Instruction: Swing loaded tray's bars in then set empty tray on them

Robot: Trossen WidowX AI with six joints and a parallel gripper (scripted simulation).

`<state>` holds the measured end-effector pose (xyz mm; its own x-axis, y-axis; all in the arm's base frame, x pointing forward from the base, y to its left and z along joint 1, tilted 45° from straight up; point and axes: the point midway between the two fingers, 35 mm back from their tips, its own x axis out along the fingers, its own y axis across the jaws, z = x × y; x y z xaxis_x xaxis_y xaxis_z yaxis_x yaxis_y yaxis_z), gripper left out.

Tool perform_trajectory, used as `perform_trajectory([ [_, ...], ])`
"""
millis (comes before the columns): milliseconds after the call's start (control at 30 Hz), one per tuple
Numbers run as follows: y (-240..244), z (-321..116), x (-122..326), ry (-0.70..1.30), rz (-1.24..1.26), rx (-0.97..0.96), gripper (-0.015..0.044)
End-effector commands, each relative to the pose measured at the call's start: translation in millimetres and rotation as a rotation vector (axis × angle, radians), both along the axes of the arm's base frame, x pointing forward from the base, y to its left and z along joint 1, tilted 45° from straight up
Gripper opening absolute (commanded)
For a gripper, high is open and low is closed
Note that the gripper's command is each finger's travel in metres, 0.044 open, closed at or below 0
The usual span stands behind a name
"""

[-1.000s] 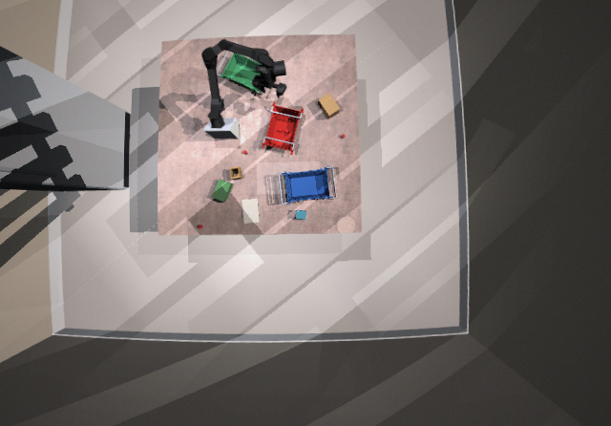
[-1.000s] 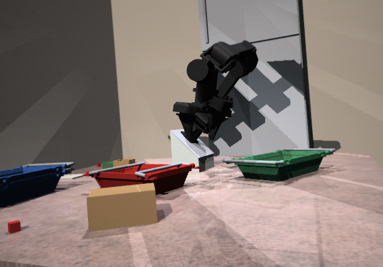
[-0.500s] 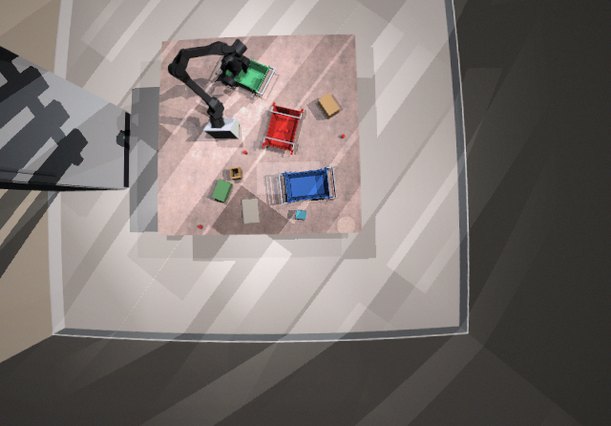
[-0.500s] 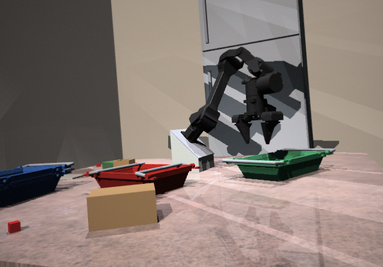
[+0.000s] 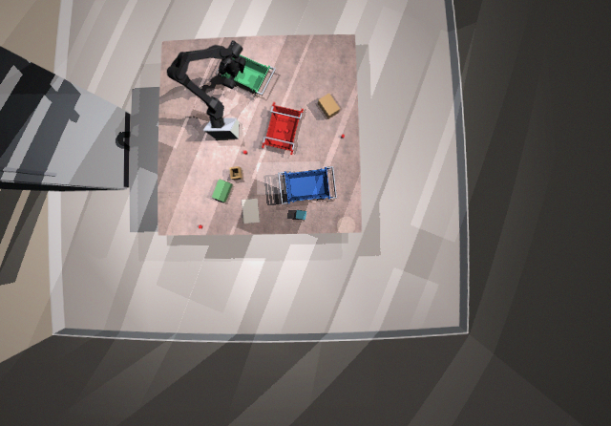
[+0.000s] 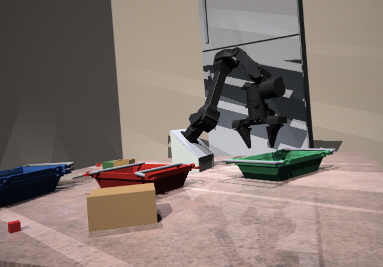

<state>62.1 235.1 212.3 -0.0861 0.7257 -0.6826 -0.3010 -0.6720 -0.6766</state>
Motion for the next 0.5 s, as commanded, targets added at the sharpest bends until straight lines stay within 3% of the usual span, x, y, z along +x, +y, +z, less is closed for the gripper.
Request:
perform_trajectory([
  [0, 12.4, -17.3, -0.4, 0.011, -0.001, -0.021, 0.0440],
  [467, 45.8, -53.8, -8.8, 0.015, -0.001, -0.020, 0.0440],
])
